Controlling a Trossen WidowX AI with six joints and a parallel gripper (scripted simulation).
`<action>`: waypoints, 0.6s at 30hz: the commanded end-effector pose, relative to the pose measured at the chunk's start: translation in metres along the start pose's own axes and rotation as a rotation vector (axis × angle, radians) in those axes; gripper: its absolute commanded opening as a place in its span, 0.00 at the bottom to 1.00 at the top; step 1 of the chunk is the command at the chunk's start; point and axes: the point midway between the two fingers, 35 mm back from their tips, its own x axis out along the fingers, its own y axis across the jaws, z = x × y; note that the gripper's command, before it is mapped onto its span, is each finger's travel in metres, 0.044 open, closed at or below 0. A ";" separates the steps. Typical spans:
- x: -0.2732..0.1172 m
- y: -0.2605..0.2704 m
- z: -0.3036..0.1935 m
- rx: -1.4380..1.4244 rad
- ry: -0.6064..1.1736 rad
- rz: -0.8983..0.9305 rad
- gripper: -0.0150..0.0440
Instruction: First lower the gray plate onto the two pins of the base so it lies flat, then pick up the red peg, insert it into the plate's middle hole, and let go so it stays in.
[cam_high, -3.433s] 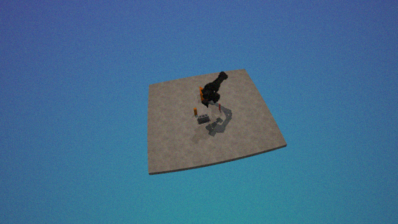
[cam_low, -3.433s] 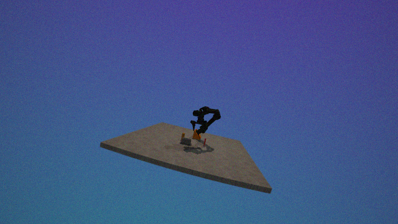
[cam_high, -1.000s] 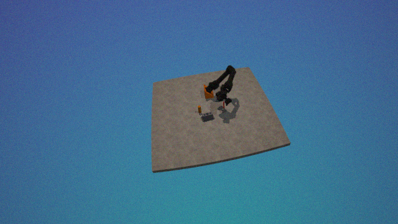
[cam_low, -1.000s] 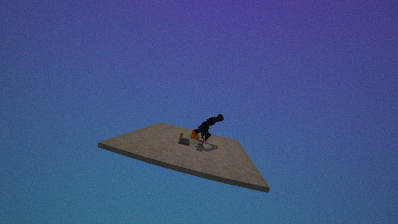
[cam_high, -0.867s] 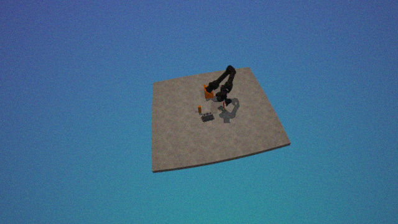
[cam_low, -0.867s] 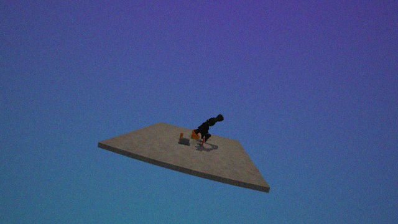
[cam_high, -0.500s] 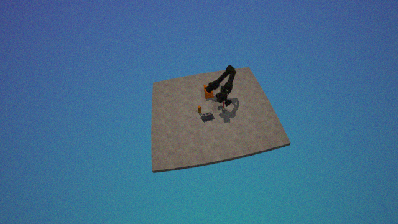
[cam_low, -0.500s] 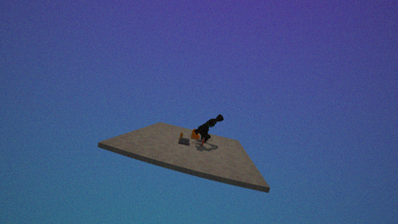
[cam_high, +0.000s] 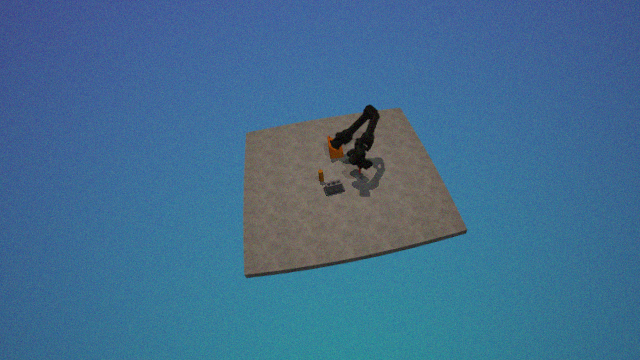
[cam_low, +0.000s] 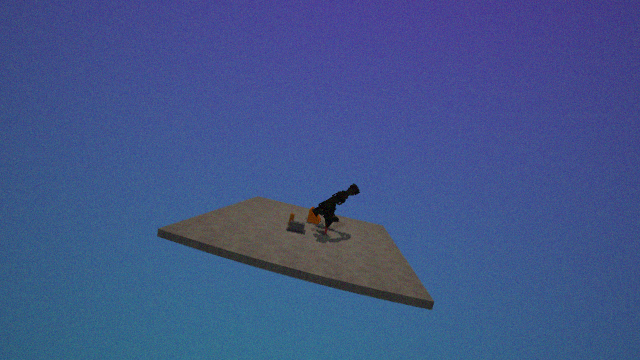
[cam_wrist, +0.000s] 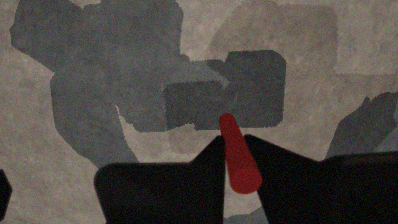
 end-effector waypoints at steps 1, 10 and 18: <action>0.000 0.000 0.000 0.001 0.001 0.002 0.28; -0.007 0.001 0.001 0.009 -0.004 0.003 0.25; -0.032 0.003 0.005 0.033 -0.016 0.008 0.25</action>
